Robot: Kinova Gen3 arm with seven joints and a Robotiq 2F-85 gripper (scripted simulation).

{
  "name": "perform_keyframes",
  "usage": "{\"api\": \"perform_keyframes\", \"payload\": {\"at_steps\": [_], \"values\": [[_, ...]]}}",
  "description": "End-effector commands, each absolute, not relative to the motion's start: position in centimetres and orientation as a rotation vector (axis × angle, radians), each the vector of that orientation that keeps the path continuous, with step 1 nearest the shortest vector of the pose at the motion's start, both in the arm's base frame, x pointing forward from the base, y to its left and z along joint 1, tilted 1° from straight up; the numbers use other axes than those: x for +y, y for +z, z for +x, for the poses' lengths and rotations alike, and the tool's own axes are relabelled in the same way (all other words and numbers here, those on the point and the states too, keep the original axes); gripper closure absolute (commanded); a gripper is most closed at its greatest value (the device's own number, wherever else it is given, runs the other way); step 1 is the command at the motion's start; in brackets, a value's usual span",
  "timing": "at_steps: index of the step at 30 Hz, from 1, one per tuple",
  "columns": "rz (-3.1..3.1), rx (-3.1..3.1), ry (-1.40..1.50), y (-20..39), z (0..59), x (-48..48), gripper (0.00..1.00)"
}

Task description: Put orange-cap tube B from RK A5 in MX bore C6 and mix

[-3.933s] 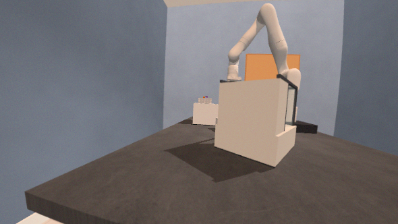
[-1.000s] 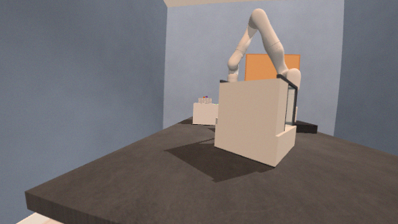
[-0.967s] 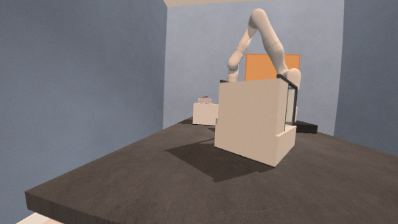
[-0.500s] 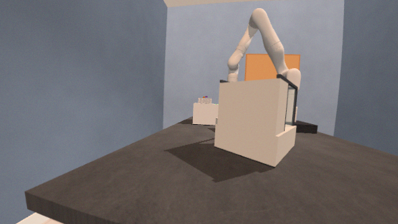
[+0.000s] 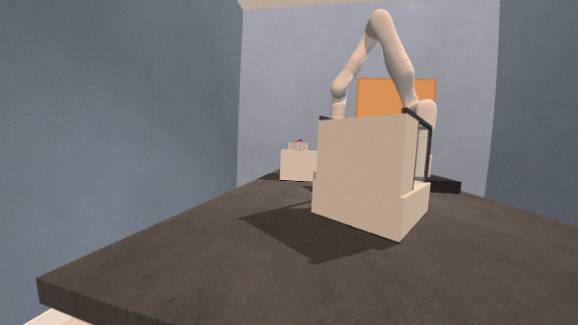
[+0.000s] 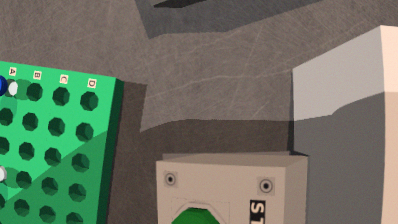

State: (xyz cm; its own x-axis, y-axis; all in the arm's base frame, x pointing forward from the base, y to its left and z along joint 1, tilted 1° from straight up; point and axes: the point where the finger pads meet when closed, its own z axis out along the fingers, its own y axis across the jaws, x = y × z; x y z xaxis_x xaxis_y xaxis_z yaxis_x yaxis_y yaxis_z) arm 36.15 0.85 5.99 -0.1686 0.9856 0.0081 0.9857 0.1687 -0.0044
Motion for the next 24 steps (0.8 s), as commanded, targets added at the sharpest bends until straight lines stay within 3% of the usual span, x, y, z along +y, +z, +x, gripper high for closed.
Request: {"api": "perform_keyframes", "payload": {"at_steps": [1,24], "values": [[-2.021,-2.395,-0.005,6.3,36.2,0.8,0.9],[-2.02,-2.395,-0.005,9.1,36.2,0.8,0.9]]}}
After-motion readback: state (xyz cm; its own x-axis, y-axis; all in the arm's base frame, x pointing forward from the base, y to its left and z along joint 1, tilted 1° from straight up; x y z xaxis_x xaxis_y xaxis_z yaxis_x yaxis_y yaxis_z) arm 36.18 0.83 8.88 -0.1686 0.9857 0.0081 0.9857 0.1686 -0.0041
